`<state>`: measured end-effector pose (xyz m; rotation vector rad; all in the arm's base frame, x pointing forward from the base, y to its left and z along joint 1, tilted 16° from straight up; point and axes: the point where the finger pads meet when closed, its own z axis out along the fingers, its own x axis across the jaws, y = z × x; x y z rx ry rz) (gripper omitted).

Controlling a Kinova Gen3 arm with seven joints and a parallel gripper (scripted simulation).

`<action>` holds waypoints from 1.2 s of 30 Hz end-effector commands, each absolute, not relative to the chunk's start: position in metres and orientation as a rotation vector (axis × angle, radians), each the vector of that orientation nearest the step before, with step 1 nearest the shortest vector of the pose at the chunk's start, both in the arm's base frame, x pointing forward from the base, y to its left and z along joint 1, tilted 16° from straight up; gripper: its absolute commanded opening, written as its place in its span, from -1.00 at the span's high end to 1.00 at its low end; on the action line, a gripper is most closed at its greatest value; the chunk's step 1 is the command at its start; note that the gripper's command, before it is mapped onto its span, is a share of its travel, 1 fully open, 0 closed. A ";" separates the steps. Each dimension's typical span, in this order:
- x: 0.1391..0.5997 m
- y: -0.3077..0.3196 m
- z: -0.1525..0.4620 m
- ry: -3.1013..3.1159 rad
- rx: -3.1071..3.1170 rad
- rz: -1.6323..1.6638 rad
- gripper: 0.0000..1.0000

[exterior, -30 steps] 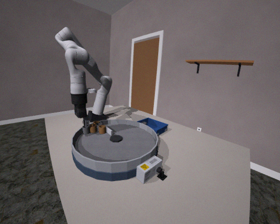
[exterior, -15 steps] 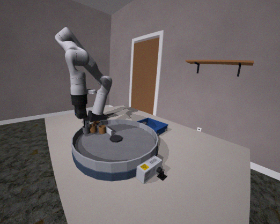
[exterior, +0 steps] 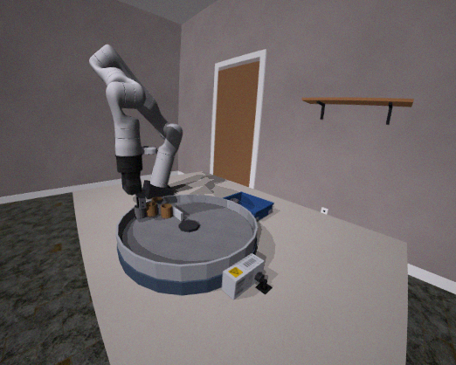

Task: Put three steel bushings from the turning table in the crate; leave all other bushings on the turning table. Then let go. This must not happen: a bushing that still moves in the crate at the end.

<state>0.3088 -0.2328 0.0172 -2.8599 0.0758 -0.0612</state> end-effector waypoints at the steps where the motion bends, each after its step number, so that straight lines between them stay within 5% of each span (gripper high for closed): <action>1: 0.309 -0.233 0.013 0.081 -2.864 -0.063 0.10; 36: 0.310 -0.229 0.005 0.075 -2.860 -0.063 0.10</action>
